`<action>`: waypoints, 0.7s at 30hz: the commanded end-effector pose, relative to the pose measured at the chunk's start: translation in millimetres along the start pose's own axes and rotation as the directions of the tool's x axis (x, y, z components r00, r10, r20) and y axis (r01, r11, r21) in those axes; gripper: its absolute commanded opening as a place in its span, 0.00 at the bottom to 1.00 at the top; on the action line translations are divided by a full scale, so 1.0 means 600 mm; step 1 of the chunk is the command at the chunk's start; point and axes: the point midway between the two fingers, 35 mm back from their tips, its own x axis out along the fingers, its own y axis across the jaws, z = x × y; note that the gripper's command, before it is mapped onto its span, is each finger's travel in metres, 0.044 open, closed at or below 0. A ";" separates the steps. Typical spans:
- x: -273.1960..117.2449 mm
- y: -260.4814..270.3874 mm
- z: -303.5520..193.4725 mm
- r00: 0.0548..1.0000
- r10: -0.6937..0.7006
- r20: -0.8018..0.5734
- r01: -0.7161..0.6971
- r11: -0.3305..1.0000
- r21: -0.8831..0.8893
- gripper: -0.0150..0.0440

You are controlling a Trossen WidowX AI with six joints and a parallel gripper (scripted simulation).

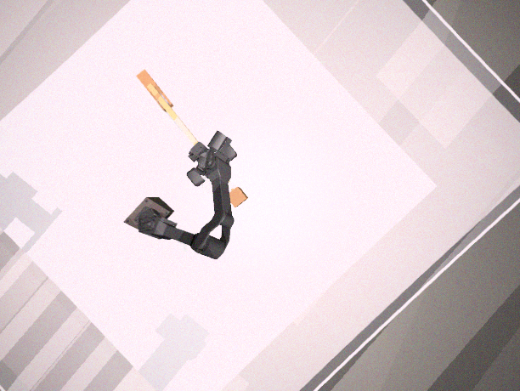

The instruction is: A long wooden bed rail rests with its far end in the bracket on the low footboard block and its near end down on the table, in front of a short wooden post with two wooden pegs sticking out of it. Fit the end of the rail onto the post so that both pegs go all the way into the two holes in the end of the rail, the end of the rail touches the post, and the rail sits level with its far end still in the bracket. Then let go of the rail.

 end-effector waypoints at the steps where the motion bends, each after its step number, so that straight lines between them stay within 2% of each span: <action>1: 0.001 0.000 0.000 1.000 -0.001 -0.003 0.001 1.000 -0.002 0.25; 21: -0.009 0.000 0.000 1.000 -0.001 -0.003 0.001 1.000 -0.002 0.25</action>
